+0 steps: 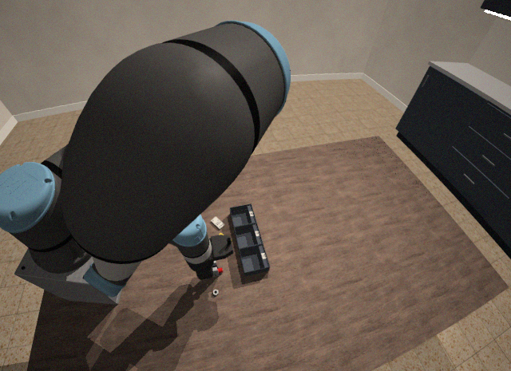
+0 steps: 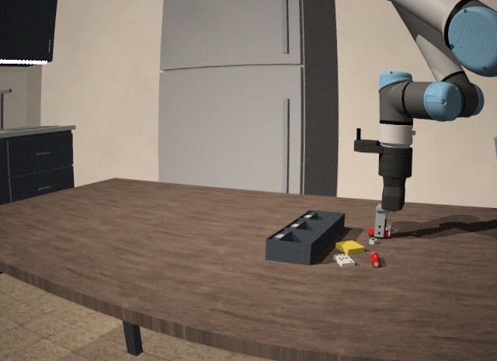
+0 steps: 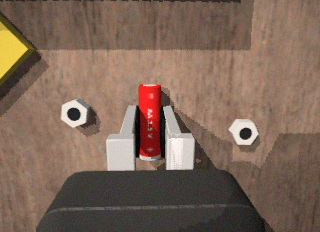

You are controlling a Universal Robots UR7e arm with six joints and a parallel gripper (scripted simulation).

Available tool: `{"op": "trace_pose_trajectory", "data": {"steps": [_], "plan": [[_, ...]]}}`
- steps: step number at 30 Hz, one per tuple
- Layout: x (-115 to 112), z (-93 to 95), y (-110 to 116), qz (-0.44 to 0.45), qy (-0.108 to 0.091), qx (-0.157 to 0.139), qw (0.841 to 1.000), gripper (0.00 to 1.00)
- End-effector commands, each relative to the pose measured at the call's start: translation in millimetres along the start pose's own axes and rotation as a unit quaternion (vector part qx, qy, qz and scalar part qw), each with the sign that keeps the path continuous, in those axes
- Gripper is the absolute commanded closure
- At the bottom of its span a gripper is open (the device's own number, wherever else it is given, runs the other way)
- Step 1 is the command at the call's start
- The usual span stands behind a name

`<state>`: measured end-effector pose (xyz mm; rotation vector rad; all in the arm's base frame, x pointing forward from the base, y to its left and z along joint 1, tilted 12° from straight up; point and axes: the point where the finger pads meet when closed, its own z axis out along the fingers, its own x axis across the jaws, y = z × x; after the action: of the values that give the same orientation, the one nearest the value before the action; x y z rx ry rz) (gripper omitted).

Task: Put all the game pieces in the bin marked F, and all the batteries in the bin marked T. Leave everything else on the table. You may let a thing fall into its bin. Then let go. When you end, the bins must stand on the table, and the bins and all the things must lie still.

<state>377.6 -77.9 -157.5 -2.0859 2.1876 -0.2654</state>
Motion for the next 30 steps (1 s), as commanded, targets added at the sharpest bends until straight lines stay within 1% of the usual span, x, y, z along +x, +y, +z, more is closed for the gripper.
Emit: {"op": "trace_pose_trajectory", "data": {"steps": [1, 4, 6, 16, 30], "plan": [[0, -14.5, -1, 0.000, 0.001, 0.001, 1.000, 0.69], [0, -24.4, 0, 0.000, 0.001, 0.001, 1.000, 0.69], [0, -24.4, 0, 0.000, 0.001, 0.001, 1.000, 0.69], [0, -57.8, 0, 0.000, 0.001, 0.001, 1.000, 0.69], [0, -57.8, 0, 0.000, 0.001, 0.001, 1.000, 0.69]]}}
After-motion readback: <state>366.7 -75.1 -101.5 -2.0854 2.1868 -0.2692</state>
